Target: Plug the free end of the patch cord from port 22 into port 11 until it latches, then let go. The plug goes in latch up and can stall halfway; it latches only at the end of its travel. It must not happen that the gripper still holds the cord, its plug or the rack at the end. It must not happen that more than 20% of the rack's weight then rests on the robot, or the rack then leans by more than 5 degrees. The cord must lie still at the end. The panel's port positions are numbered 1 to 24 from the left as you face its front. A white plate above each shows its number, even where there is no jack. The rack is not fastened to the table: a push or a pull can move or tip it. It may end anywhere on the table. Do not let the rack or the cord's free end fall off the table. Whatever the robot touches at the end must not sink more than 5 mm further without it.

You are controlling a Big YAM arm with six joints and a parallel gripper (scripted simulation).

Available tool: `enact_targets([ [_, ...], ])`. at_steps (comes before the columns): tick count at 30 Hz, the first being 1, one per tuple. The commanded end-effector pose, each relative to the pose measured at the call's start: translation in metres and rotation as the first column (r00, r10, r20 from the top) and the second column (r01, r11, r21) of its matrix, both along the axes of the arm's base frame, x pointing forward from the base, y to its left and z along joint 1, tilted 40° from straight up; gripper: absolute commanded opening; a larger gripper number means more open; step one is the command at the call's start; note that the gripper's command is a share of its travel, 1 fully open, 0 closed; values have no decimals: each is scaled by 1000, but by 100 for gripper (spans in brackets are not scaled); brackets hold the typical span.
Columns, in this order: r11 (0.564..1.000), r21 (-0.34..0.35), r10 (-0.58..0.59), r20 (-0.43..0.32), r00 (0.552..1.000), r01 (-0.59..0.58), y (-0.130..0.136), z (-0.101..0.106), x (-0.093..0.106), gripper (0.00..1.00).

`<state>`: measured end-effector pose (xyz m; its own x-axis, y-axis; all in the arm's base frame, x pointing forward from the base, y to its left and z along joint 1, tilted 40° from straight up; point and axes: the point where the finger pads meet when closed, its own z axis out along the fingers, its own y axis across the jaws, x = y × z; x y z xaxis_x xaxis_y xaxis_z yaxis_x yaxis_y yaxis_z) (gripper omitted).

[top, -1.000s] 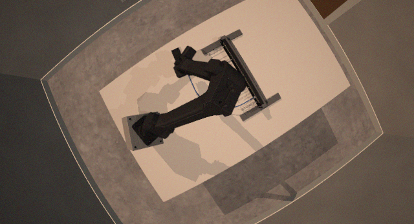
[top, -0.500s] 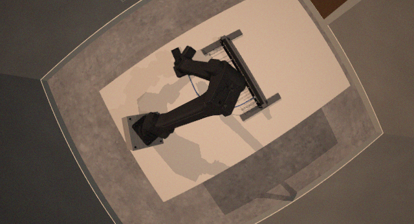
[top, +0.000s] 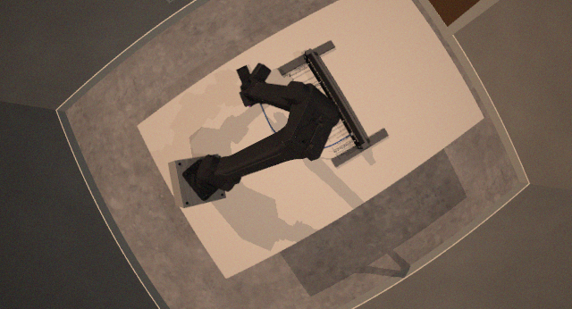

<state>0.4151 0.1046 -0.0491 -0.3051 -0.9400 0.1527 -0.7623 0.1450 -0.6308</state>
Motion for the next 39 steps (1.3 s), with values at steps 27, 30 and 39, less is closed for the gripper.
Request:
enact_targets([
  [27,1000,13,-2,14,1000,1,2,3,4,36],
  [30,1000,11,-3,11,1000,3,0,0,5,36],
  [39,1000,6,-1,8,1000,1,-4,-7,10,36],
])
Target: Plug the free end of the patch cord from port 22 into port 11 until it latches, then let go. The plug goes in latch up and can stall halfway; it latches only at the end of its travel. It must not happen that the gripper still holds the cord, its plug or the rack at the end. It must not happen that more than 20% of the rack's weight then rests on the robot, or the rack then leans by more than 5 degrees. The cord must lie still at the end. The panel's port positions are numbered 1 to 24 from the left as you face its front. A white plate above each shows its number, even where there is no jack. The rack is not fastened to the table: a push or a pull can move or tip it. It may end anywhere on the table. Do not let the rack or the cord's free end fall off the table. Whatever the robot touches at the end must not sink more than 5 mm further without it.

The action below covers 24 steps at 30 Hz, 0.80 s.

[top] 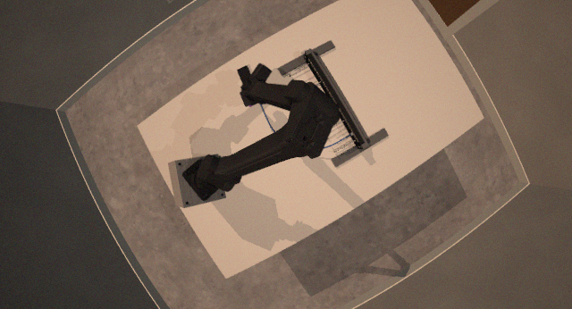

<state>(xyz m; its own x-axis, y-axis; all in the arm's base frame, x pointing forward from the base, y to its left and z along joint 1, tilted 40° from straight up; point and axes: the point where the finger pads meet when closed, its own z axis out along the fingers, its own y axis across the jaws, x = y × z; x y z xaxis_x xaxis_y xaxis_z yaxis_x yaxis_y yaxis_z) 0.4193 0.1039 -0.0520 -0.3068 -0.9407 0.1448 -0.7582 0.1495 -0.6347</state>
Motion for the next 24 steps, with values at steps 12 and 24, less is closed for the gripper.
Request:
enact_targets([
  [12,1000,-2,0,0,1000,0,-9,-18,16,36],
  [24,1000,-3,0,-1,1000,0,-17,-37,29,36],
])
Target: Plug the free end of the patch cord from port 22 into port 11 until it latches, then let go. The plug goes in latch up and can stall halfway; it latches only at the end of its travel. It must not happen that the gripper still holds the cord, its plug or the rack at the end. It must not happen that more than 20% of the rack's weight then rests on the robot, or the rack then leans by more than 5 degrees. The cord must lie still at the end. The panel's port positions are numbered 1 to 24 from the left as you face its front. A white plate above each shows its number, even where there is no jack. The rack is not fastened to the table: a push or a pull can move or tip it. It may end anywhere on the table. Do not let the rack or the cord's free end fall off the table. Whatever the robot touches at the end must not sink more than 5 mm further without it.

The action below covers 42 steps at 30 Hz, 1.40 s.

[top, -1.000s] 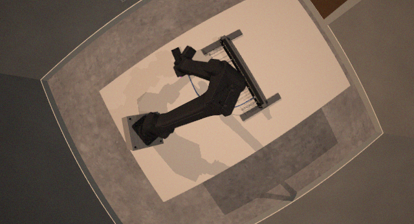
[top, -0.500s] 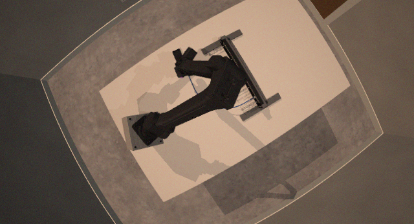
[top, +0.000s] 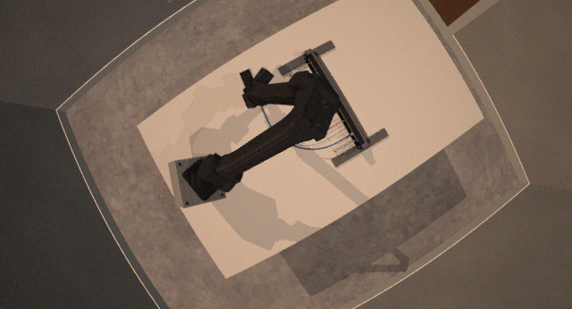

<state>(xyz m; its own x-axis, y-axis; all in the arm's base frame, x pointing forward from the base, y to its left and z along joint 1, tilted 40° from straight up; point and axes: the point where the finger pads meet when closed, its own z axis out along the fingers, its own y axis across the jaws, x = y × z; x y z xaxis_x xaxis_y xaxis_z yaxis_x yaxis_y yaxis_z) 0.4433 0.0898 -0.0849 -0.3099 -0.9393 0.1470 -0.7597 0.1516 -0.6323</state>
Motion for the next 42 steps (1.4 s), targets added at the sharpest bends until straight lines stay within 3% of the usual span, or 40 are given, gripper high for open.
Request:
enact_targets([
  [1,1000,-1,4,3,1000,-4,-4,-5,6,36],
  [17,1000,-3,5,-1,1000,-5,-8,-17,11,36],
  [42,1000,-2,10,2,1000,-10,-5,-15,12,36],
])
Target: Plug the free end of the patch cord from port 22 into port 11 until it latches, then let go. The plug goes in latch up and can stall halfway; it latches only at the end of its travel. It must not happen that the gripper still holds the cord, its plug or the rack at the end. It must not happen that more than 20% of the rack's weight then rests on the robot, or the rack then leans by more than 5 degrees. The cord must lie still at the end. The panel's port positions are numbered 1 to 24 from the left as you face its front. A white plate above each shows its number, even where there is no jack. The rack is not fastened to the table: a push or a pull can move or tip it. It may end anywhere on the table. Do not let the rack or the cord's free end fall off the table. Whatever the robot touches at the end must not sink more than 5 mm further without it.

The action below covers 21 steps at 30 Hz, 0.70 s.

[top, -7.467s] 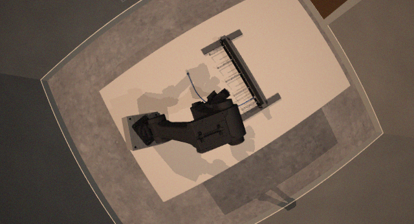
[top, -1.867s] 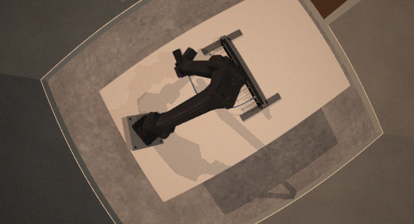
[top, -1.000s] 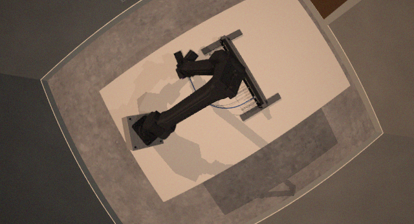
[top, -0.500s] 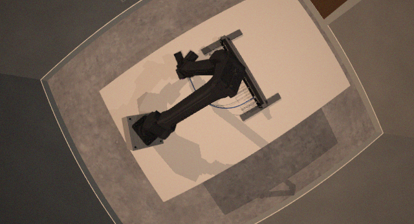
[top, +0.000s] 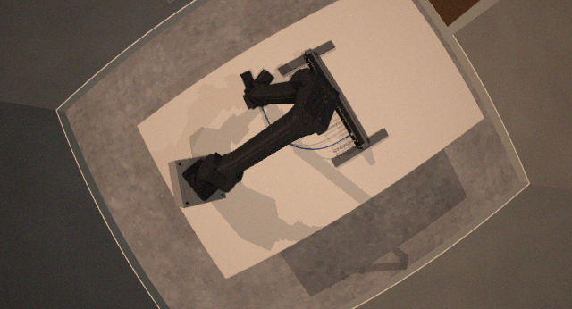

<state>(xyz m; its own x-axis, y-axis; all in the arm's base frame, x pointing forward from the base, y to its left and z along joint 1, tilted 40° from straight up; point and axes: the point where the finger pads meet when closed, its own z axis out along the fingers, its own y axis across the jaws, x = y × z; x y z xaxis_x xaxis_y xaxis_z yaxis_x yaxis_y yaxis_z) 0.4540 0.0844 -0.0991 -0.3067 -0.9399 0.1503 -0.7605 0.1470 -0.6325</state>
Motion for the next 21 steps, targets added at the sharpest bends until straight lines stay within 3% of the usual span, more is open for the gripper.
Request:
enact_targets([
  [1,1000,1,6,1,1000,-6,0,-2,1,36],
  [21,1000,-4,1,-12,1000,-1,-5,-5,-6,36],
])
